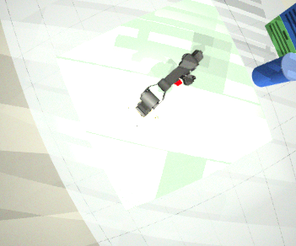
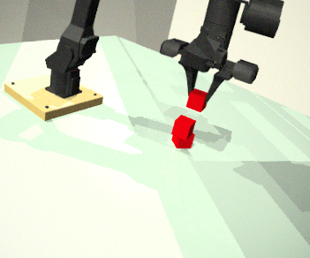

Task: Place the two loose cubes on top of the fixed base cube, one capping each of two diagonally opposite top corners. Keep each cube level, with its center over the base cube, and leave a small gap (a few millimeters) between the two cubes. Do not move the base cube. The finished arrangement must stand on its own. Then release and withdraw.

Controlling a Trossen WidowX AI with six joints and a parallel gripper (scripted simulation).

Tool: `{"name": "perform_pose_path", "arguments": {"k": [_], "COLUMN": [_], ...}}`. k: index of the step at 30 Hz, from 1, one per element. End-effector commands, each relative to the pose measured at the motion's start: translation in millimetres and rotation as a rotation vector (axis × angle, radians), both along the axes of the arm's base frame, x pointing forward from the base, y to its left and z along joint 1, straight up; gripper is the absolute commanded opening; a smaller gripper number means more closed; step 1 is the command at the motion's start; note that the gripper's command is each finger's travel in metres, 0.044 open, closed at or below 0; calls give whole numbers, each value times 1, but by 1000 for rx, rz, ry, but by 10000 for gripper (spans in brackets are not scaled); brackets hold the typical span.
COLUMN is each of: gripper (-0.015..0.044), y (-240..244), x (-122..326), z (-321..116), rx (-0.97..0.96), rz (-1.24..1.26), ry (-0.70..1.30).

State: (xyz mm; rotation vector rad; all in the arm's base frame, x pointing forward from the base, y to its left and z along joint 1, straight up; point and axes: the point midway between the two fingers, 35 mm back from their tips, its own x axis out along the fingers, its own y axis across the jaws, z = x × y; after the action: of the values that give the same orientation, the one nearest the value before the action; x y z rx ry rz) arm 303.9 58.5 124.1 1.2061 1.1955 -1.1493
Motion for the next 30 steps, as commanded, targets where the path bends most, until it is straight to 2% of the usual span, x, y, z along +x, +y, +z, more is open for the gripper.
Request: {"name": "perform_pose_path", "arguments": {"k": [1, 18, 30], "gripper": [105, 105, 105], "y": [1, 0, 1], "x": [-3, -4, -1], "z": [-15, -20, -45], "rx": [5, 6, 1], "rz": [-8, -8, -1], "ry": [12, 12, 11]}}
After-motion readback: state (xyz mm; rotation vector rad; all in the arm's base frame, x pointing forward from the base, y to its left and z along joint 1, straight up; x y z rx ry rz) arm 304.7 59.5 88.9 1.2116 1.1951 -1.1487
